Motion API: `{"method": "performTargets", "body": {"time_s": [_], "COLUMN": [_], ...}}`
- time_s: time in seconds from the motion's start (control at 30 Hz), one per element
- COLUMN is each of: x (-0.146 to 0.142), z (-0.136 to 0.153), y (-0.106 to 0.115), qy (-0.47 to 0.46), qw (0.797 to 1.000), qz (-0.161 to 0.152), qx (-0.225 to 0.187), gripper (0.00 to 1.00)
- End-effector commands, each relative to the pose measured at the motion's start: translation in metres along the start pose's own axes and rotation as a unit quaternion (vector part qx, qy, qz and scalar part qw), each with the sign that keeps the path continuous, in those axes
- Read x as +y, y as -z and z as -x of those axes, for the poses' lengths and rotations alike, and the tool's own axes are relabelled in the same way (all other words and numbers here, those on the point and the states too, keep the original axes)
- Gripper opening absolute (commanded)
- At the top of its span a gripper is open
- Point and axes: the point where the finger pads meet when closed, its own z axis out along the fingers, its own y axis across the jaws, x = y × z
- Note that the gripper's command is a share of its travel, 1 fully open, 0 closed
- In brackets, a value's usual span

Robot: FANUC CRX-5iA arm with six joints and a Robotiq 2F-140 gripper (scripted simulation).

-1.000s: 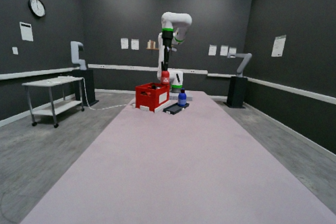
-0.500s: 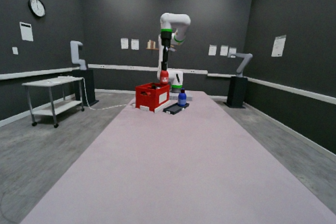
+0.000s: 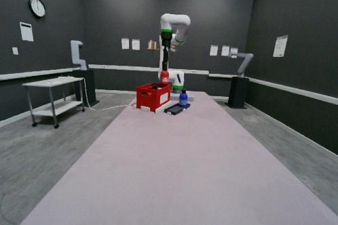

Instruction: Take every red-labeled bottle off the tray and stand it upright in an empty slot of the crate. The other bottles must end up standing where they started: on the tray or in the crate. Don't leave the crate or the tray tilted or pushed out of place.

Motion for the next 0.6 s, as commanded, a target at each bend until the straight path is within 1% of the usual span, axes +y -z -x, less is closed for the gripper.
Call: {"method": "performTargets", "body": {"time_s": [0.0,0.57], "x": [-0.0019,-0.0067], "z": [0.0007,0.0016], "y": [0.0007,0.0007], "qy": [0.000,0.000], "qw": [1.000,1.000], "qz": [0.001,0.001], "qx": [-0.001,-0.001], "gripper": [0.10,0.10]}}
